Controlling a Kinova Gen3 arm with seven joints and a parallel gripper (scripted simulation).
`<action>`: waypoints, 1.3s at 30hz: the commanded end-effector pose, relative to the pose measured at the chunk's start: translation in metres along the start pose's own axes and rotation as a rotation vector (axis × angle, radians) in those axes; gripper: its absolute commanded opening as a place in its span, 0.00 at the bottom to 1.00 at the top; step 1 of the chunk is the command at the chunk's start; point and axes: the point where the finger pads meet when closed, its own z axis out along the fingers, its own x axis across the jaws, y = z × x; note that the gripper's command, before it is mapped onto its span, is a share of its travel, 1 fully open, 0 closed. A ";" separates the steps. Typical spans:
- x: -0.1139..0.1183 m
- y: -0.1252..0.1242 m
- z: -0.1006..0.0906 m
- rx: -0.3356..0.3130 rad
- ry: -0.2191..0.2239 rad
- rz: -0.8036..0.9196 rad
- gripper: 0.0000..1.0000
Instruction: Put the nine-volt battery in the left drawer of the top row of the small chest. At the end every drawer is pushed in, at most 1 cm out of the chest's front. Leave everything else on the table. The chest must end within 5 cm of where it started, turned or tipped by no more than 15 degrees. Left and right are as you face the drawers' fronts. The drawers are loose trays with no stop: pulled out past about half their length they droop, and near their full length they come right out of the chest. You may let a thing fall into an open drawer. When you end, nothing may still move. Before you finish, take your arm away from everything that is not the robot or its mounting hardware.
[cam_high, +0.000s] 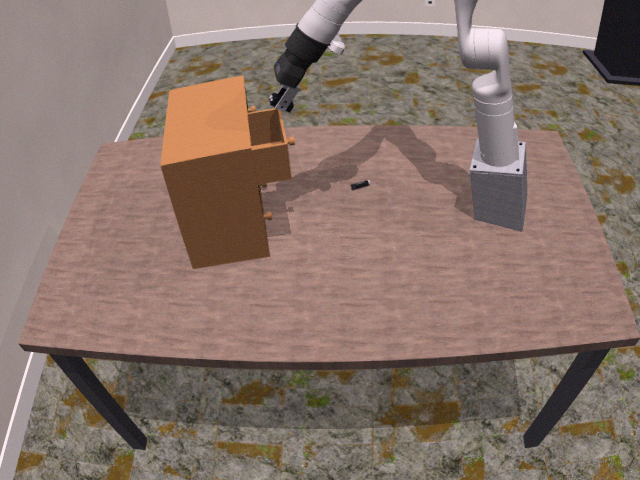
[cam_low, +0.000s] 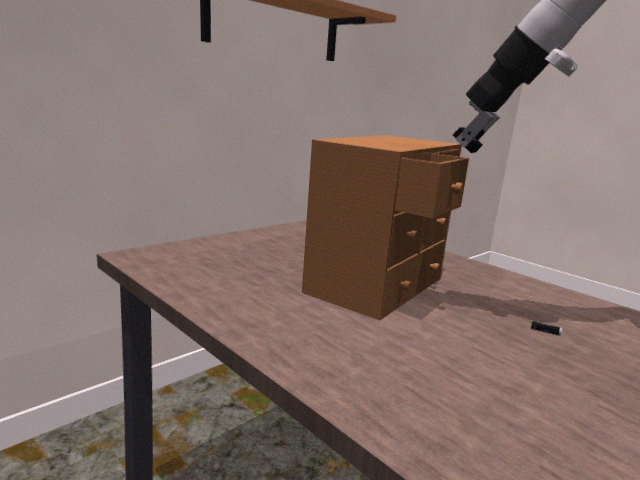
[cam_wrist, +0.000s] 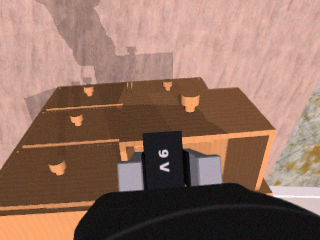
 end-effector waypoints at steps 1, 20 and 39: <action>0.002 0.002 0.003 0.004 -0.002 -0.010 0.51; 0.002 0.022 0.017 0.004 -0.002 -0.010 0.51; 0.002 0.030 0.023 0.004 -0.002 -0.010 0.51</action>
